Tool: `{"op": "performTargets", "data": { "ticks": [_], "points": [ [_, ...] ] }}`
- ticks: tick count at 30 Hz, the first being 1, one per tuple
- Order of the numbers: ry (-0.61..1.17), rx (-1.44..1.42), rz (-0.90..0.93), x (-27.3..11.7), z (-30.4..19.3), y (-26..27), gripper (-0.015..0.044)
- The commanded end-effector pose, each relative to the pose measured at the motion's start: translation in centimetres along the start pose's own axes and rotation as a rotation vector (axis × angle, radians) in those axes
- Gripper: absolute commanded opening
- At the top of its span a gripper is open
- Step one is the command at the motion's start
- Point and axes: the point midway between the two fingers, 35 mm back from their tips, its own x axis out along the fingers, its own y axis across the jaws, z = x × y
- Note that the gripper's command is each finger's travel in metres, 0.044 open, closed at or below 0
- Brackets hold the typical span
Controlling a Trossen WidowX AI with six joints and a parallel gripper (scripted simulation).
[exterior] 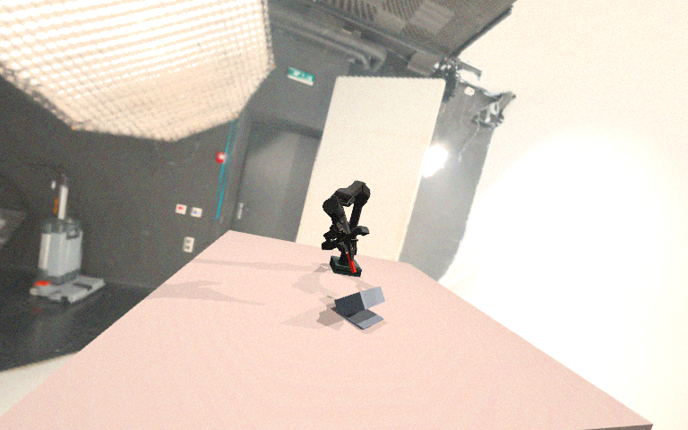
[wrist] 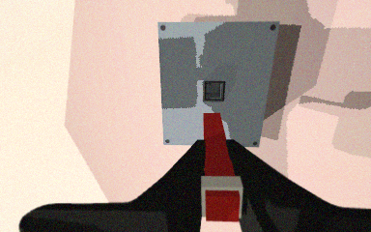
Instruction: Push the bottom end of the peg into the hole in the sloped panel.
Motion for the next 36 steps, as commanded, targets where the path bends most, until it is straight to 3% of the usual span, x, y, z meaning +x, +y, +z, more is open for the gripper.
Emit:
{"op": "performTargets", "data": {
  "ticks": [1, 36],
  "points": [
    [0.014, 0.022, 0.004, 1.2, -0.1, -0.4, 0.0],
    [-0.002, 0.05, 0.023, 4.3, 0.3, -0.6, 0.0]
  ]
}}
